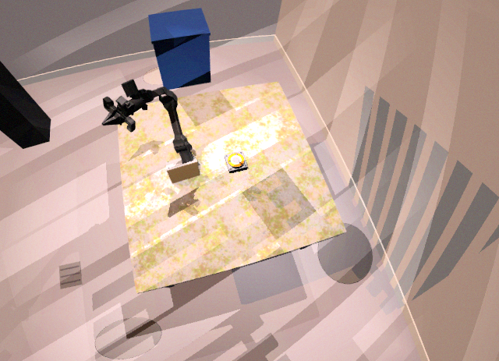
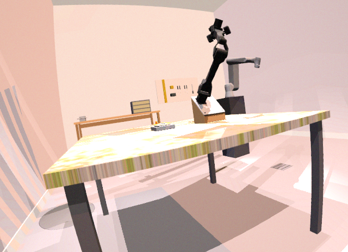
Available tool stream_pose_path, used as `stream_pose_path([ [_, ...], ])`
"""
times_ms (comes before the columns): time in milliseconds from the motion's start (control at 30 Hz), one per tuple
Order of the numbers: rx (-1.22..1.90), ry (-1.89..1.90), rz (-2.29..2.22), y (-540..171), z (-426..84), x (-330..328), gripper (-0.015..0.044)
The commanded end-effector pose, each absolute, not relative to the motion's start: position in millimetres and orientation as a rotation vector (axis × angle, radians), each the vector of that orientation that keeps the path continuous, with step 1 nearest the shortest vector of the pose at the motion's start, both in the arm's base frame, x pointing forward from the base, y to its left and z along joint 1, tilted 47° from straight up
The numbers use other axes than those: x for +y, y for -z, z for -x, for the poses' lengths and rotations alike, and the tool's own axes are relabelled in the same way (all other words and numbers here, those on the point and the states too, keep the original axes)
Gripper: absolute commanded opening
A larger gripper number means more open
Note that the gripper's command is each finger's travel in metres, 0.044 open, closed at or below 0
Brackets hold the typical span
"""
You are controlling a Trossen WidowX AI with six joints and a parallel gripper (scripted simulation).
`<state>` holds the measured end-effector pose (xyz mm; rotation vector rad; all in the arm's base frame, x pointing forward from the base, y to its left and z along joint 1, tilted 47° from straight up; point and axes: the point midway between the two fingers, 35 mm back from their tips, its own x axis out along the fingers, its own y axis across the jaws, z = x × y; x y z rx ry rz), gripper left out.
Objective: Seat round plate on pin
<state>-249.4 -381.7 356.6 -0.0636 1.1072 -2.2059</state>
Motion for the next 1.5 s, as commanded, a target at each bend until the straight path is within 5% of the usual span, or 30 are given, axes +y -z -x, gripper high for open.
stream_pose_path([
  [0,1.116,2.013,0.051,-322,208,-419,0.0000],
  [367,1.171,1.482,0.055,-232,54,-474,0.0000],
  [800,1.151,0.916,-0.027,-137,-119,-456,0.0000],
  [1467,1.258,-0.032,-0.269,0,-329,-242,0.0000],
])
